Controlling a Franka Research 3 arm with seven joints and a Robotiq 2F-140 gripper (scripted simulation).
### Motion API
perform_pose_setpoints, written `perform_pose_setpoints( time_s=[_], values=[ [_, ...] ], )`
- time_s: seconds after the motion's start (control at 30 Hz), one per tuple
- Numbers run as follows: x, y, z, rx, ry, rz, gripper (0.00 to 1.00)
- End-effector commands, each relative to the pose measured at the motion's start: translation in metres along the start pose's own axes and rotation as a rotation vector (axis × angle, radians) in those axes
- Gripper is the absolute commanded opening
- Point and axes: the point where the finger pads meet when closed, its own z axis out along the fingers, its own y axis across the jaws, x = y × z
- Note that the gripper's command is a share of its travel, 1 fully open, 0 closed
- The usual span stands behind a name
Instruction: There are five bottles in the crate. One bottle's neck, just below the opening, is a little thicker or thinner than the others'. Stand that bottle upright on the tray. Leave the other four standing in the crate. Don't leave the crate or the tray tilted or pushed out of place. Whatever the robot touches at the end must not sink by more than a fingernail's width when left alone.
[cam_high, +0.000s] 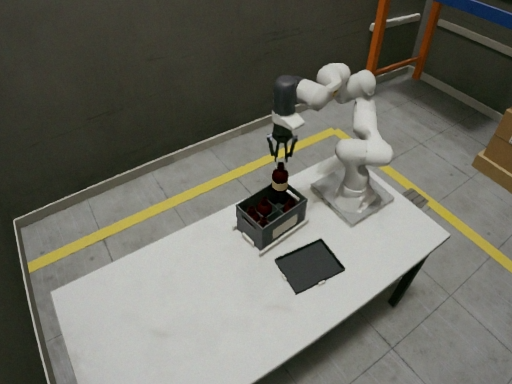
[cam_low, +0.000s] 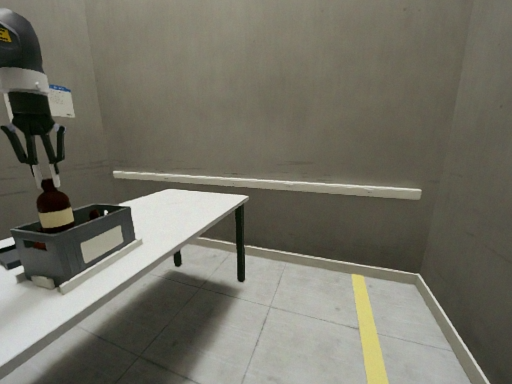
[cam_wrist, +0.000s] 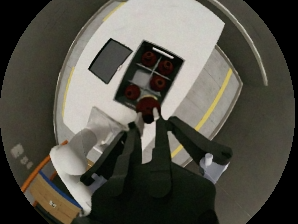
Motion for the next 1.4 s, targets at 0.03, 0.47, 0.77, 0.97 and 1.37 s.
perform_pose_setpoints(
  time_s=[0.03, 0.47, 0.77, 0.97, 1.37],
  values=[
    [0.001, 0.000, -0.004, -0.002, 0.004, -0.003, 0.10],
    [0.001, 0.000, -0.015, -0.002, 0.004, -0.003, 0.10],
    [0.001, 0.000, -0.021, -0.002, 0.004, -0.003, 0.10],
    [0.001, 0.000, -0.021, -0.002, 0.004, -0.003, 0.10],
    [0.001, 0.000, -0.021, -0.002, 0.004, -0.003, 0.10]
  ],
)
